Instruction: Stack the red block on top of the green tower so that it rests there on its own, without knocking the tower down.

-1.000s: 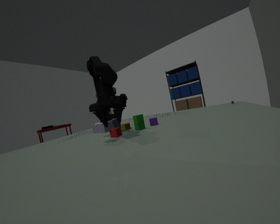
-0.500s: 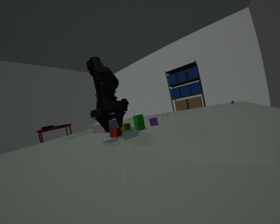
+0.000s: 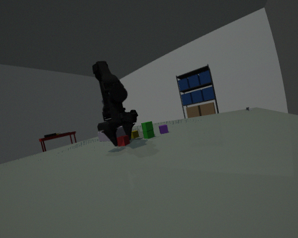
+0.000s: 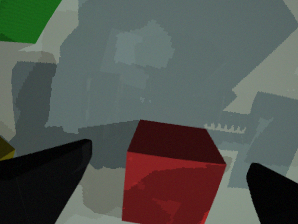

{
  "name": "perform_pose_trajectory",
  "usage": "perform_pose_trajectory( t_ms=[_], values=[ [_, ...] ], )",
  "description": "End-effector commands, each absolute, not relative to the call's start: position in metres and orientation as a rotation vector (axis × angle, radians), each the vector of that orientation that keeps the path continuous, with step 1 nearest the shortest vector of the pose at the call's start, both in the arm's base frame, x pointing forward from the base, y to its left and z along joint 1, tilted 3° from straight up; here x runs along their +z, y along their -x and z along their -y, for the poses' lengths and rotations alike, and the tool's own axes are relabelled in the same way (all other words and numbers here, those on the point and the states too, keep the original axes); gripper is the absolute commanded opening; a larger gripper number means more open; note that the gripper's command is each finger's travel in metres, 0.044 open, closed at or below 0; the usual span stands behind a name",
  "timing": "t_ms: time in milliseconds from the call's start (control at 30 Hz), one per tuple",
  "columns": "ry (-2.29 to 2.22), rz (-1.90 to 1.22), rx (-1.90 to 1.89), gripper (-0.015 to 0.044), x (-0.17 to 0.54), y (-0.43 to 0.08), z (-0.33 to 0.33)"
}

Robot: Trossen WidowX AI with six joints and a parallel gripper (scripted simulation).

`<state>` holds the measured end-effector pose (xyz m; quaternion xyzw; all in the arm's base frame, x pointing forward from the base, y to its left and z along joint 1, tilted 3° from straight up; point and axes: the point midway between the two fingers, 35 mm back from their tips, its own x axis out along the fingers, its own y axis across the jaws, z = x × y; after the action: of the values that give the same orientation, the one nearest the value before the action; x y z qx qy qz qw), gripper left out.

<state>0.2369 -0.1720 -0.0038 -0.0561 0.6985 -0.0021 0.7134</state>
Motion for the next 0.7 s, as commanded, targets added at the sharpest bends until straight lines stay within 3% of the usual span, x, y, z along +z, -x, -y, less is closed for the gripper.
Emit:
perform_pose_trajectory(
  t_ms=[0, 400, 667],
  values=[
    [0.121, -1.550, 0.003, 0.0440, -0.0069, -0.2355, 0.1705],
    [0.121, -1.550, 0.003, 0.0440, -0.0063, -0.2355, 0.1704],
    [0.121, -1.550, 0.003, 0.0230, -0.0063, -0.2355, 0.1704]
  ],
)
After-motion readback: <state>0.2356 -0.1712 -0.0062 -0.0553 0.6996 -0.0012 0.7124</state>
